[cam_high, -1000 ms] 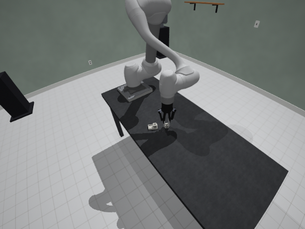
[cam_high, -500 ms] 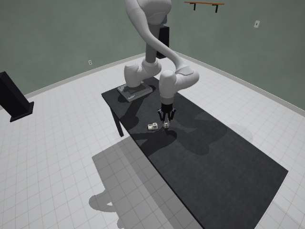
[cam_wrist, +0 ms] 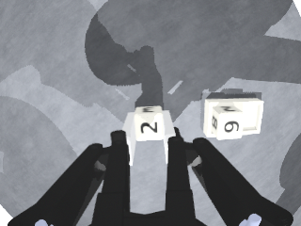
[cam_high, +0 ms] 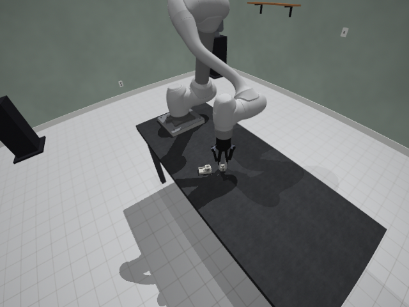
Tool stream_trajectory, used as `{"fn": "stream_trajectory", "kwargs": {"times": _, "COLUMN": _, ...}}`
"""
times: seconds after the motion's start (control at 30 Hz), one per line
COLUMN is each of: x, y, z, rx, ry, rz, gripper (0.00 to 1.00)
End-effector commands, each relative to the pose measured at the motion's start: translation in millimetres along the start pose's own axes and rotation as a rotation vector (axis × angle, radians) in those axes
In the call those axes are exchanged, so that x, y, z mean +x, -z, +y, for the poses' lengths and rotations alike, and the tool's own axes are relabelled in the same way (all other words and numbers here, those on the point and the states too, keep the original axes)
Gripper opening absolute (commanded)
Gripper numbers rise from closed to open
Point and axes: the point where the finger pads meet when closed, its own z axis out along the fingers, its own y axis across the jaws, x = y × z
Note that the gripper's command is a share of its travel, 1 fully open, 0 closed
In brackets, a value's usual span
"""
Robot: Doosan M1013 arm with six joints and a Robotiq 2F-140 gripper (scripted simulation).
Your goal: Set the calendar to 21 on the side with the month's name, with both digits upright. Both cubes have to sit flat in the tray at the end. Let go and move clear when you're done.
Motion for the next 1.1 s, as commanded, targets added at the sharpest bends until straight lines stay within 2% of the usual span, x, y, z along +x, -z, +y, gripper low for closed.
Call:
{"fn": "stream_trajectory", "kwargs": {"times": 0.0, "x": -4.0, "y": -0.5, "z": -1.0, "rx": 0.0, "ry": 0.0, "rz": 0.0, "gripper": 0.24}}
{"fn": "stream_trajectory", "kwargs": {"times": 1.07, "x": -4.4, "y": -0.5, "z": -3.8, "rx": 0.0, "ry": 0.0, "rz": 0.0, "gripper": 0.24}}
